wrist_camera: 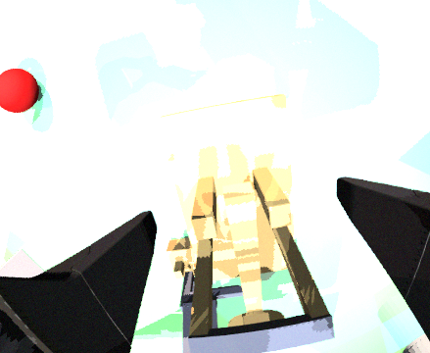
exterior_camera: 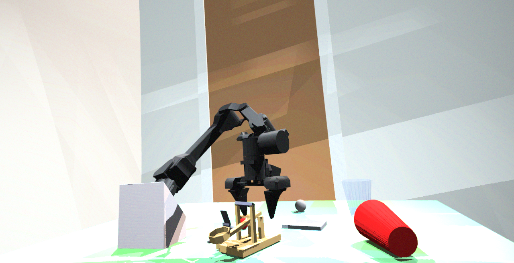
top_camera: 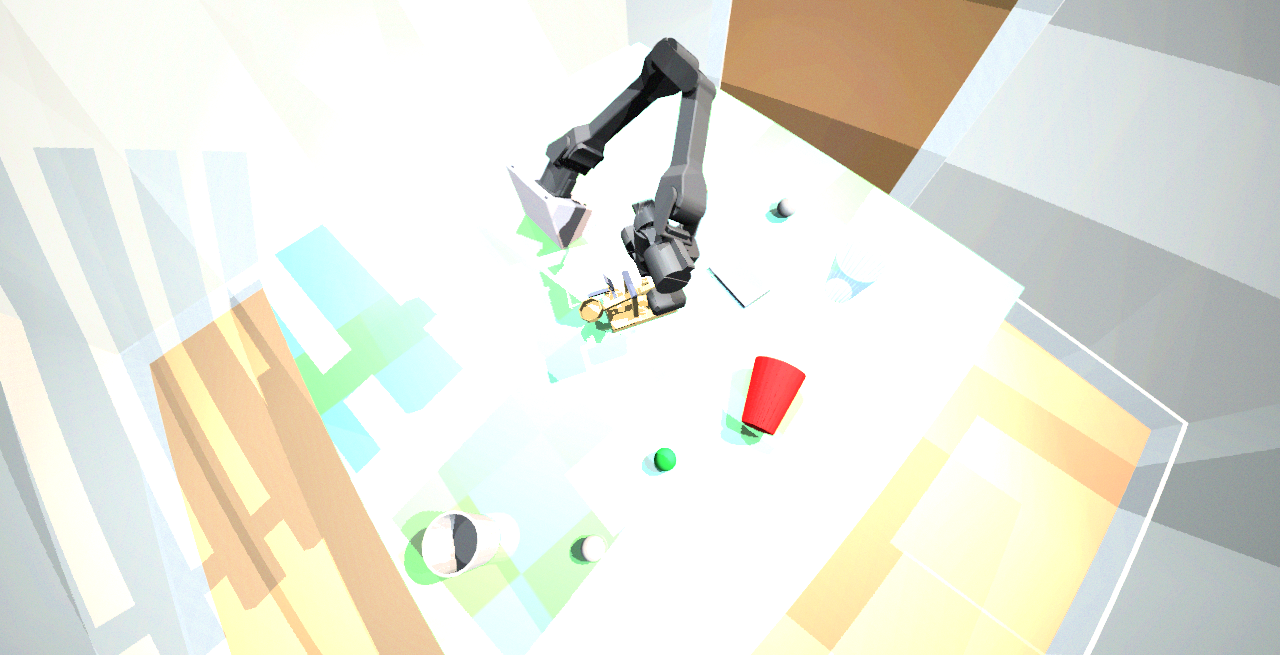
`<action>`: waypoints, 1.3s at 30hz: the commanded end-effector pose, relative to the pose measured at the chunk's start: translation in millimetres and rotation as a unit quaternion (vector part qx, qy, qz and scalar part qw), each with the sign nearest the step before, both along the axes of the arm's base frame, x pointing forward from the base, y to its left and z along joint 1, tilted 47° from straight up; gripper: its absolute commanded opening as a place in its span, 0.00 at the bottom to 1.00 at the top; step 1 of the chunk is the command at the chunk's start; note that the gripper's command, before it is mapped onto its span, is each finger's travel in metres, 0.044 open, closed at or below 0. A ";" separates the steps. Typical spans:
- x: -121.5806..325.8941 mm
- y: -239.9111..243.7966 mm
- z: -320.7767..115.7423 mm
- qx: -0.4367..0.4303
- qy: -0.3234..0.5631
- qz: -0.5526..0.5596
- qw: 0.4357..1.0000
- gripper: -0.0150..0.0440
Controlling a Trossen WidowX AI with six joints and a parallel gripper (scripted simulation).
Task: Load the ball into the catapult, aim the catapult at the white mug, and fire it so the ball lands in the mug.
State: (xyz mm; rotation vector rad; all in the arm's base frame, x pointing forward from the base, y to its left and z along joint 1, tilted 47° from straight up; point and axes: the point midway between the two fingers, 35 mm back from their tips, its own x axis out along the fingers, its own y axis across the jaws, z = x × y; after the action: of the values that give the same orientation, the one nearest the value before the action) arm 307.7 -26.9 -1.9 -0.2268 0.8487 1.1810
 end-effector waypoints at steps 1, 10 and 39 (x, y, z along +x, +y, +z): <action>0.0 5.9 -5.0 0.002 0.002 -0.001 1.000 1.00; 1.0 16.9 -14.4 0.003 0.002 -0.001 1.000 1.00; -0.4 4.5 -3.3 0.001 0.001 0.000 1.000 0.31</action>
State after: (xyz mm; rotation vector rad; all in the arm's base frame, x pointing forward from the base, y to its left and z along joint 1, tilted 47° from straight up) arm 307.5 -5.3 -18.1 -0.2185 0.8481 1.1955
